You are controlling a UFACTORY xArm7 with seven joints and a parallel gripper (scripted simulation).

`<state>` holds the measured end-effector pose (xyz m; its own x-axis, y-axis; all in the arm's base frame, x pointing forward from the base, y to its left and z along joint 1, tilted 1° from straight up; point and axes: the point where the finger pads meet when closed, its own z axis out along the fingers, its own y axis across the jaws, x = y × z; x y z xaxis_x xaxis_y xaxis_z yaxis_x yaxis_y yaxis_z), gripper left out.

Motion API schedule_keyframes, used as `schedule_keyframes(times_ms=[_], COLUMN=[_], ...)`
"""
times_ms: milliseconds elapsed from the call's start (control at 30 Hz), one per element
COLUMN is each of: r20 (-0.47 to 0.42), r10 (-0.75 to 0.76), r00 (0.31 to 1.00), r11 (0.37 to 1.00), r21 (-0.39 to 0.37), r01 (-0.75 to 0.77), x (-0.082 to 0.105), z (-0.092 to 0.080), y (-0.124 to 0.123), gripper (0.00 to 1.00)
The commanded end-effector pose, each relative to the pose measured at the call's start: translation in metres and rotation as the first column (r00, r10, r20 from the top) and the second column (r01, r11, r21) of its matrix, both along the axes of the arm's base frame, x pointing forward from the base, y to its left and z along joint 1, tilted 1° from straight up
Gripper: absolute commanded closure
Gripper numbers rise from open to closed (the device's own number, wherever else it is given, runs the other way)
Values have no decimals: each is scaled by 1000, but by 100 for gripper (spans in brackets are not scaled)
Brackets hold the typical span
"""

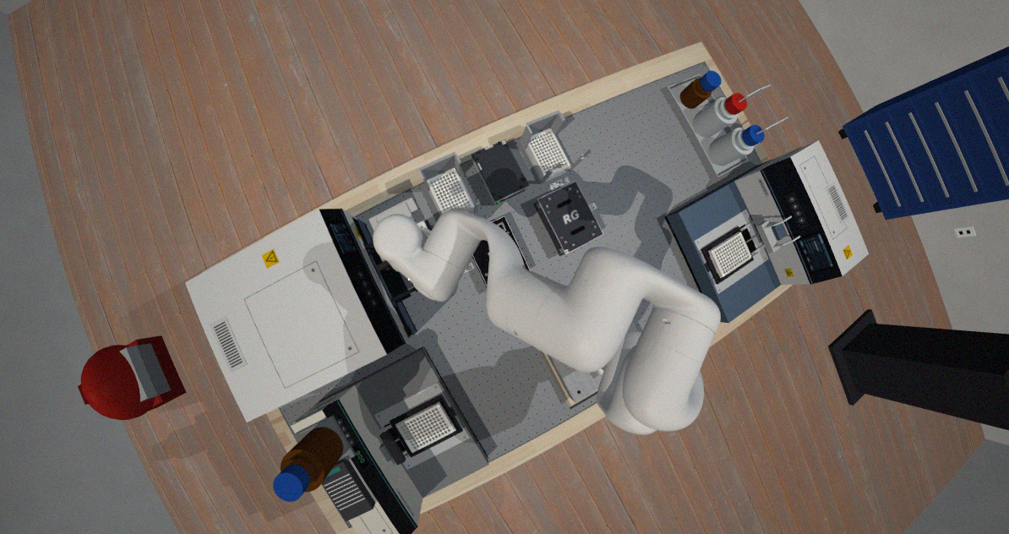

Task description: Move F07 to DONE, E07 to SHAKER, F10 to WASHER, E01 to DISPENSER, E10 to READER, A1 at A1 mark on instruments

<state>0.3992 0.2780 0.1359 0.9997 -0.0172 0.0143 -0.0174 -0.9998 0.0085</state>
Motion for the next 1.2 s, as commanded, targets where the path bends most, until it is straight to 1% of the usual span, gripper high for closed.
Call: schedule_keyframes(times_ms=[0, 100, 367, 1000, 1167], r20=[5, 5, 5, 6, 5], r10=[0, 0, 0, 0, 0], r00=[1000, 1000, 1000, 1000, 1000], r11=[1000, 1000, 1000, 1000, 1000], r21=[4, 4, 4, 4, 4], r01=[0, 0, 0, 0, 0], x=[2, 2, 2, 2, 2], z=[-2, -3, -14, -14, -21], y=[1, 1, 1, 1, 1], gripper=[100, 100, 100, 100, 100])
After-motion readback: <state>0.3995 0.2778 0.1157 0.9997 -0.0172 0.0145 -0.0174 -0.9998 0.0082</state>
